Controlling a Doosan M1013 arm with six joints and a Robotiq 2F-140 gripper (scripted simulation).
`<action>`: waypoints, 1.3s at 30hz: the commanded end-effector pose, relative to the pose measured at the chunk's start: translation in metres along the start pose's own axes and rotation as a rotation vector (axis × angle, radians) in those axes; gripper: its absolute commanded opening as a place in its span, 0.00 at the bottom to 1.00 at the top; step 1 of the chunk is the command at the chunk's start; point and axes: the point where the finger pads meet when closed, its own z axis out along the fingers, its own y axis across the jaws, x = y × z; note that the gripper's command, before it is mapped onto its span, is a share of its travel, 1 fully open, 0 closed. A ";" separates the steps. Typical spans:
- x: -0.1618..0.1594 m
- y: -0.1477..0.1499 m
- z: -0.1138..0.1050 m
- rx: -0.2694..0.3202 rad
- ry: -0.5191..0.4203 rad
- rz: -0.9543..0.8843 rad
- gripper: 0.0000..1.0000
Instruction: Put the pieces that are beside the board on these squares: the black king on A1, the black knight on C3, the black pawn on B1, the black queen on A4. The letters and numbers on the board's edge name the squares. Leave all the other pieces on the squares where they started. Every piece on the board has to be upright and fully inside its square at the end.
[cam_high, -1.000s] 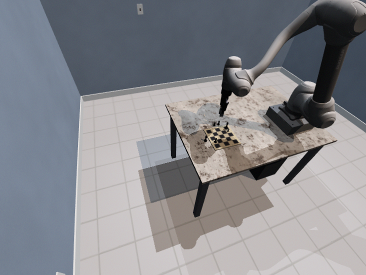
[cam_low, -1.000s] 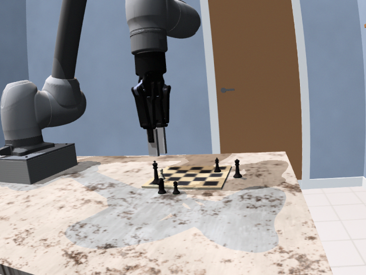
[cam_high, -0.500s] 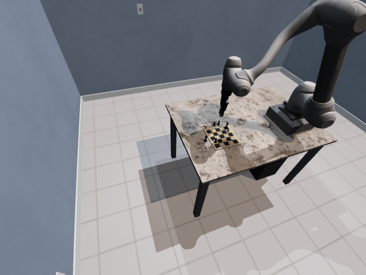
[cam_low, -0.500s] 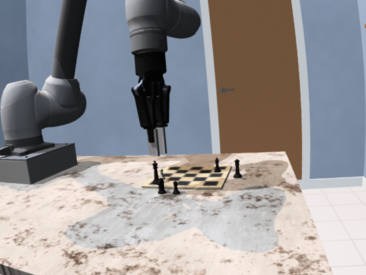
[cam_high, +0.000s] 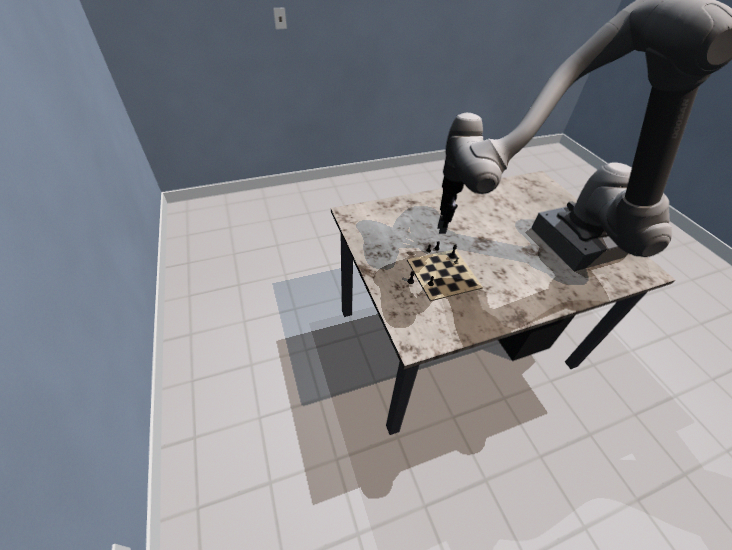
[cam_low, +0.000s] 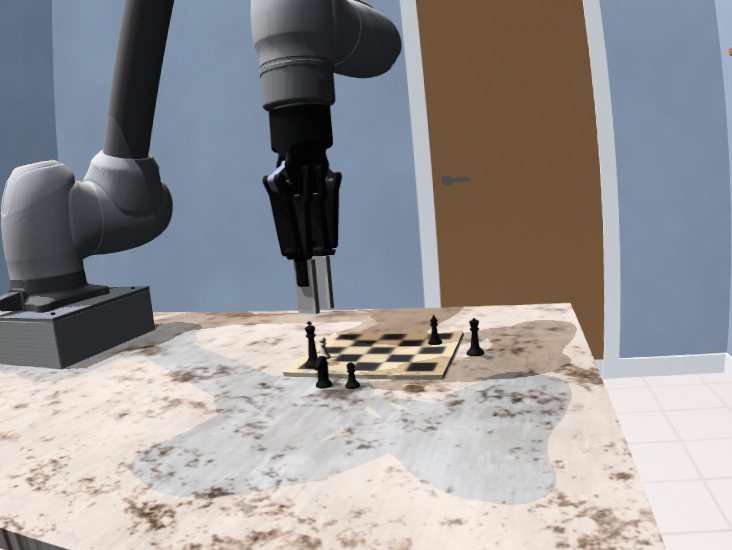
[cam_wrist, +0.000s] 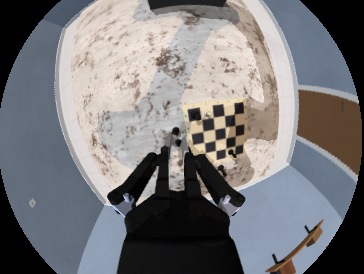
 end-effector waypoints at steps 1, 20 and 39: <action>0.000 0.000 0.000 0.000 0.000 -0.001 0.23; 0.000 0.000 0.020 -0.001 0.000 -0.005 0.23; 0.000 -0.001 0.044 -0.001 0.000 -0.005 0.23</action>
